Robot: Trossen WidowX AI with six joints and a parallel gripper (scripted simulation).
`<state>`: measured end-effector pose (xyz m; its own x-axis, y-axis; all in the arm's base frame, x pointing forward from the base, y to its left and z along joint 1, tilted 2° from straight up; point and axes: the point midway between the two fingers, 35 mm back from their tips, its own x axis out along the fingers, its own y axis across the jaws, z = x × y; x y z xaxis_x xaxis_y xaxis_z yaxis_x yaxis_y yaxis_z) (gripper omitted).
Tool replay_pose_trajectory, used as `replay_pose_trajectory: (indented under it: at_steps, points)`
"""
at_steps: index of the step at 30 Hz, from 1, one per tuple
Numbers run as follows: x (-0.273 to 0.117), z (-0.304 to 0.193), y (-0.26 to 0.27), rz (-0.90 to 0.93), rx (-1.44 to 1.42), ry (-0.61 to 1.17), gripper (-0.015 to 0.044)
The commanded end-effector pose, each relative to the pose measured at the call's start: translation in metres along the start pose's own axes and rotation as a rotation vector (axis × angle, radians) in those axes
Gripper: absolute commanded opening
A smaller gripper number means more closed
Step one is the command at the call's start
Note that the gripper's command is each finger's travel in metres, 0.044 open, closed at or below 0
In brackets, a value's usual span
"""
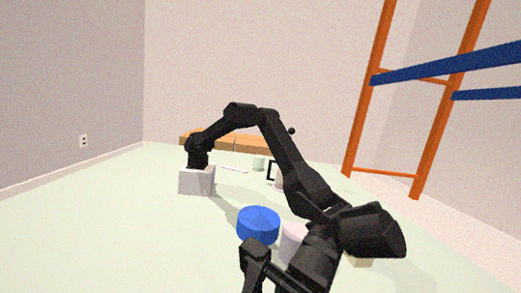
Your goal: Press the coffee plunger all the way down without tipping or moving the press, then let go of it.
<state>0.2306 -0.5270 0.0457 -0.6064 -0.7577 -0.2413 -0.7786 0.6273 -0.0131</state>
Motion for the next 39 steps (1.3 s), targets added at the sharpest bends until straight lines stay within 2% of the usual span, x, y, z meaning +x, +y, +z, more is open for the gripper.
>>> replay_pose_trajectory:
  at_steps: [1, 4, 12, 18, 23, 31, 39]
  points:
    - [-0.003, -0.001, -0.001, -0.008, 0.009, -0.003, 0.0426]
    - [-0.028, -0.008, -0.011, -0.073, 0.085, -0.032, 0.0440]
    - [-0.152, -0.038, -0.034, -0.352, 0.439, -0.267, 0.0440]
    - [-0.259, -0.059, -0.024, -0.520, 0.687, -0.538, 0.0440]
    - [-0.345, -0.072, 0.006, -0.602, 0.852, -0.824, 0.0440]
    - [-0.461, -0.087, 0.089, -0.580, 1.018, -1.353, 0.0440]
    - [-0.537, -0.095, 0.205, -0.332, 1.003, -1.884, 0.0440]
